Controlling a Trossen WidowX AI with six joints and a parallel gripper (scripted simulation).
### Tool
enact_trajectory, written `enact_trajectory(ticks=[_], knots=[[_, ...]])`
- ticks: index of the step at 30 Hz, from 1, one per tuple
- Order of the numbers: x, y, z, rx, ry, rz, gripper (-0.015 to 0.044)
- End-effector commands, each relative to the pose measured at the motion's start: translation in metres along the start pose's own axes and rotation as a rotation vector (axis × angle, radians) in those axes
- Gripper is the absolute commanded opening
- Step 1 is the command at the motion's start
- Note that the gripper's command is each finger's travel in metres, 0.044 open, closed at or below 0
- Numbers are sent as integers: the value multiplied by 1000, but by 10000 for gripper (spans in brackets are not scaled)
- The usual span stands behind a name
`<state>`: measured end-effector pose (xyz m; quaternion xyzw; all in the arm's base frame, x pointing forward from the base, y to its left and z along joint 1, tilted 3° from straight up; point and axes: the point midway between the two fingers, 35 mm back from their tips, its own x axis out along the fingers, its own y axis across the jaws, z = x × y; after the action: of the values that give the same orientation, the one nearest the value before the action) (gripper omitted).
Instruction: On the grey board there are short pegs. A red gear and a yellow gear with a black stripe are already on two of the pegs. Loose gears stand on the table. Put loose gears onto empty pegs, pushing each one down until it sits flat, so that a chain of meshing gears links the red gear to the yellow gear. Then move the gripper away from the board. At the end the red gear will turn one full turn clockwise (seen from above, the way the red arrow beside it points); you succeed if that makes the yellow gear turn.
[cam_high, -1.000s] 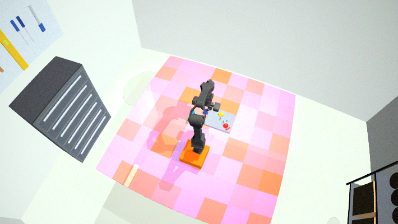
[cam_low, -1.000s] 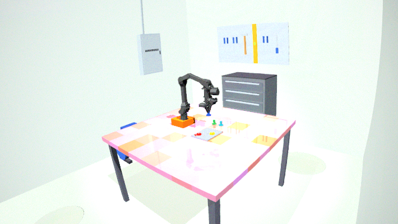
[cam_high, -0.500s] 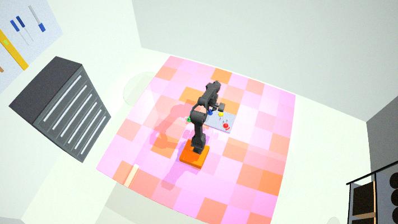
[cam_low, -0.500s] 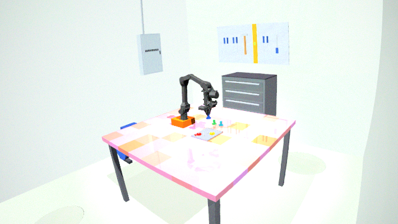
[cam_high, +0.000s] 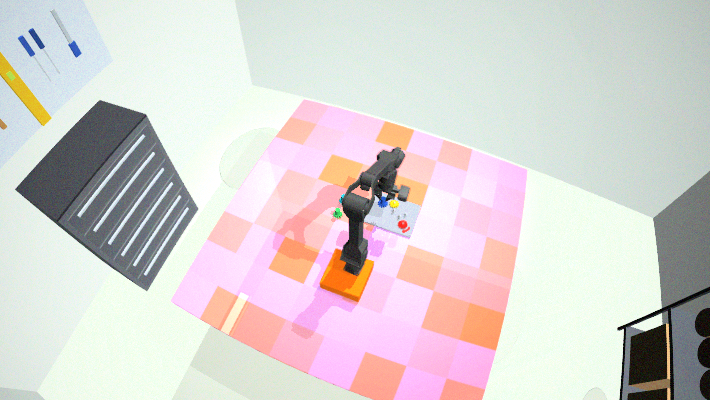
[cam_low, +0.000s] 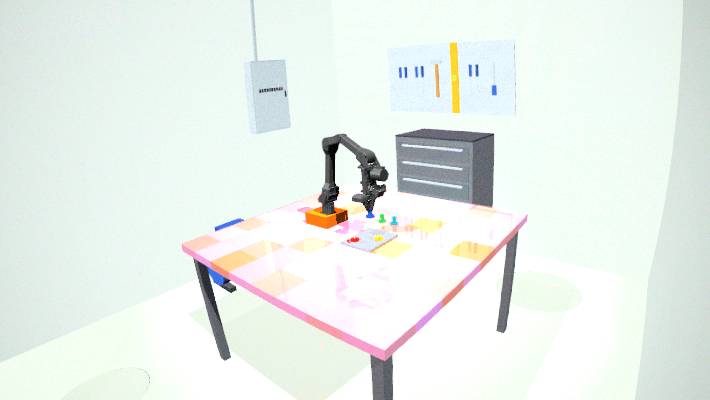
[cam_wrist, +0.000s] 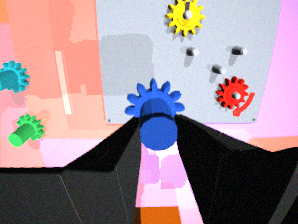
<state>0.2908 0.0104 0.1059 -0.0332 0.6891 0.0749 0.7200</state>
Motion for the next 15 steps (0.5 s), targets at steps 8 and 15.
enact_trajectory(ticks=[8,15], knots=[[12,-29,6,-9,2,-12,0],[20,-47,9,-12,3,-15,0]])
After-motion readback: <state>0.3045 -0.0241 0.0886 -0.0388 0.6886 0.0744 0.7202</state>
